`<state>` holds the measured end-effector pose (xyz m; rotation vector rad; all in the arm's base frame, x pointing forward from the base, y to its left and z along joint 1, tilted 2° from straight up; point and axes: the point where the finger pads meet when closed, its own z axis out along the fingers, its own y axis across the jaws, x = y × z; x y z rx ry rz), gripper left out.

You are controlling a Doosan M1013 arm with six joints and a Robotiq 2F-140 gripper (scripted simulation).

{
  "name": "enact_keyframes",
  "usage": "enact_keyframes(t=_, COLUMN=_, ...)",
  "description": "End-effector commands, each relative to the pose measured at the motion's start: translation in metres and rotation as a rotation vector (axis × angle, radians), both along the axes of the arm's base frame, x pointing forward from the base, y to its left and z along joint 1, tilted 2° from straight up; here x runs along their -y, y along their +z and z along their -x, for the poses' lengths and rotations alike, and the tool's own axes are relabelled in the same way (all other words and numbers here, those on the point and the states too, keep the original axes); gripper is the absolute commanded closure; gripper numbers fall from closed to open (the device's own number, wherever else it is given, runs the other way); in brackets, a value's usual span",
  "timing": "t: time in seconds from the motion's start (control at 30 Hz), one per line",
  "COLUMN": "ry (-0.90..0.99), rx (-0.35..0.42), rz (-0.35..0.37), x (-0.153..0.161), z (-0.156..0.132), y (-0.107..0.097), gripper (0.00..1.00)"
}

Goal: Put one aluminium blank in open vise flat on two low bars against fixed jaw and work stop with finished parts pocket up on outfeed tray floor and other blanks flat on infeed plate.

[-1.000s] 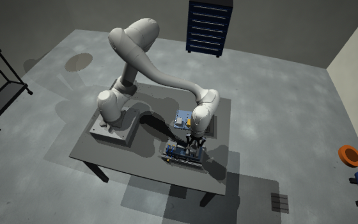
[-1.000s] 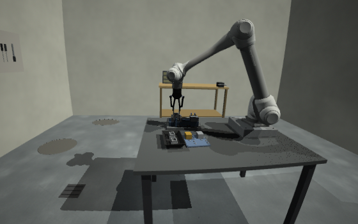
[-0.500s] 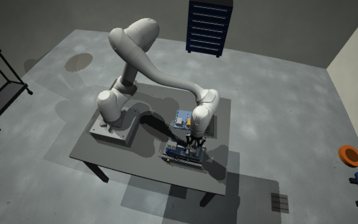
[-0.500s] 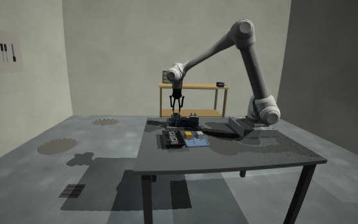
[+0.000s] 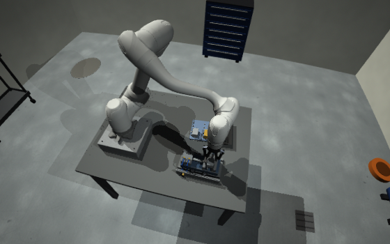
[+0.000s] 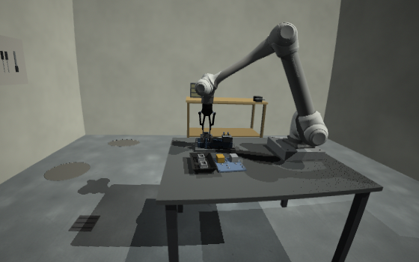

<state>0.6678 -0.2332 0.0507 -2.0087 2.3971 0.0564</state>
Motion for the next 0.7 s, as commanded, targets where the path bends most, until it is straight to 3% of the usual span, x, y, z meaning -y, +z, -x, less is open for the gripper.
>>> enact_keyframes(t=0.0, ry=0.006, rx=-0.002, rz=0.002, x=-0.0005, z=0.0005, y=-0.0030, gripper=1.00)
enact_keyframes(t=0.67, ry=0.005, rx=-0.002, rz=0.002, x=-0.0028, z=-0.0008, y=-0.0029, gripper=1.00)
